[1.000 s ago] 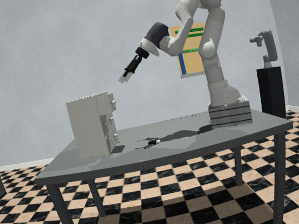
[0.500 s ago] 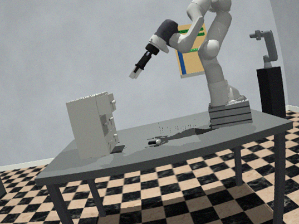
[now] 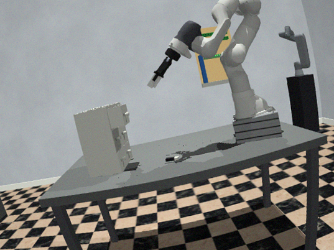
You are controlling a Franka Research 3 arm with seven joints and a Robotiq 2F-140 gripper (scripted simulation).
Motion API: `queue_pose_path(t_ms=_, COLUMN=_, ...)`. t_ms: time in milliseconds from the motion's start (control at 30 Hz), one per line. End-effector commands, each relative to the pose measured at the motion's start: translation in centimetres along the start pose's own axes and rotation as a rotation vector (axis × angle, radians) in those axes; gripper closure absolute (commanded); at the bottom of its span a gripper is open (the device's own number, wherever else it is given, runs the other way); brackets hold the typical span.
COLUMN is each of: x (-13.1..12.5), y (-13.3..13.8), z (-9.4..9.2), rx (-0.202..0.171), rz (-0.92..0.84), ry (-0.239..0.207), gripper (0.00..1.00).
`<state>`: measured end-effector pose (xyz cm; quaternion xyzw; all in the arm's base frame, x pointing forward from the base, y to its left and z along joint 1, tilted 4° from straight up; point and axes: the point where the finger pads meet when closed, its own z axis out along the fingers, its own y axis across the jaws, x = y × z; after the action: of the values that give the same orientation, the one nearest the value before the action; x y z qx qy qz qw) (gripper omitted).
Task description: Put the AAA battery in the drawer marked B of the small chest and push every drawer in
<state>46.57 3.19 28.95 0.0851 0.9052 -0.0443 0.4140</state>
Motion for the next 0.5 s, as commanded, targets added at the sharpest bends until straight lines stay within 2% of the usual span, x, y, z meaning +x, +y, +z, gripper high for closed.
queue_pose_path(t_ms=0, x=0.17, y=-0.21, z=-0.01, rx=0.005, rz=-0.004, ry=0.007, gripper=0.0)
queue_pose_path(t_ms=267, x=0.02, y=-0.22, z=-0.09, rx=0.006, rz=-0.004, ry=0.025, gripper=0.0)
queue_pose_path(t_ms=467, x=-0.16, y=-0.22, z=-0.29, rx=0.006, rz=-0.004, ry=0.084, gripper=0.0)
